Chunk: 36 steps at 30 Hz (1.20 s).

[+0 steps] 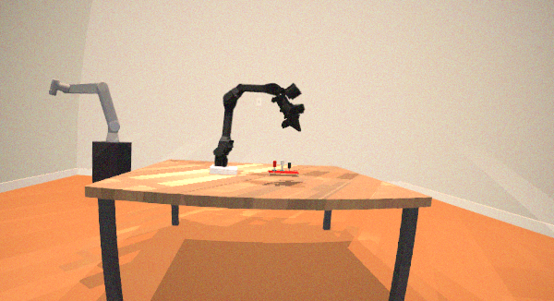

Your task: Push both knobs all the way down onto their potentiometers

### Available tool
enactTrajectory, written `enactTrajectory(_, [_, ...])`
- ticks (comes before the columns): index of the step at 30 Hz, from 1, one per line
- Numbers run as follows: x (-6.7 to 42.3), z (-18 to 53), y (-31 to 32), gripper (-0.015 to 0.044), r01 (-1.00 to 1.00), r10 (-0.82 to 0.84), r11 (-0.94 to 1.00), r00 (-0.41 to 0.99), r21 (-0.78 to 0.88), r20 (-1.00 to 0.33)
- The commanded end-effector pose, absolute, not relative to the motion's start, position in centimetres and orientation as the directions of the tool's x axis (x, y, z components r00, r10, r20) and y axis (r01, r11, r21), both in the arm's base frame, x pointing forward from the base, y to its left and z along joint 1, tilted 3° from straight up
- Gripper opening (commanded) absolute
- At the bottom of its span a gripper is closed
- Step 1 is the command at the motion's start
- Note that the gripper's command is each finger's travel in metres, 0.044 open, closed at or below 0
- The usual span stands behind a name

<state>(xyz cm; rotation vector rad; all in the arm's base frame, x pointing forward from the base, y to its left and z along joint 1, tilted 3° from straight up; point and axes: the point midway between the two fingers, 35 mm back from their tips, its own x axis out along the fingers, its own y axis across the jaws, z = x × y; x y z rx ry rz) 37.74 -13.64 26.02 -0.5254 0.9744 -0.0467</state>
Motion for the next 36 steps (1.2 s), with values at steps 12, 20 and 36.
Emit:
enactTrajectory(12, [32.8,16.8,-1.3,0.0,-0.17,-0.039,0.982,0.249,-0.083,-0.968])
enactTrajectory(20, [28.8,13.9,2.8,0.0,-0.103,-0.007,0.995,0.068,-0.014,-0.998])
enactTrajectory(36, [29.0,11.7,2.8,0.0,-0.103,-0.007,0.995,0.068,-0.014,-0.998])
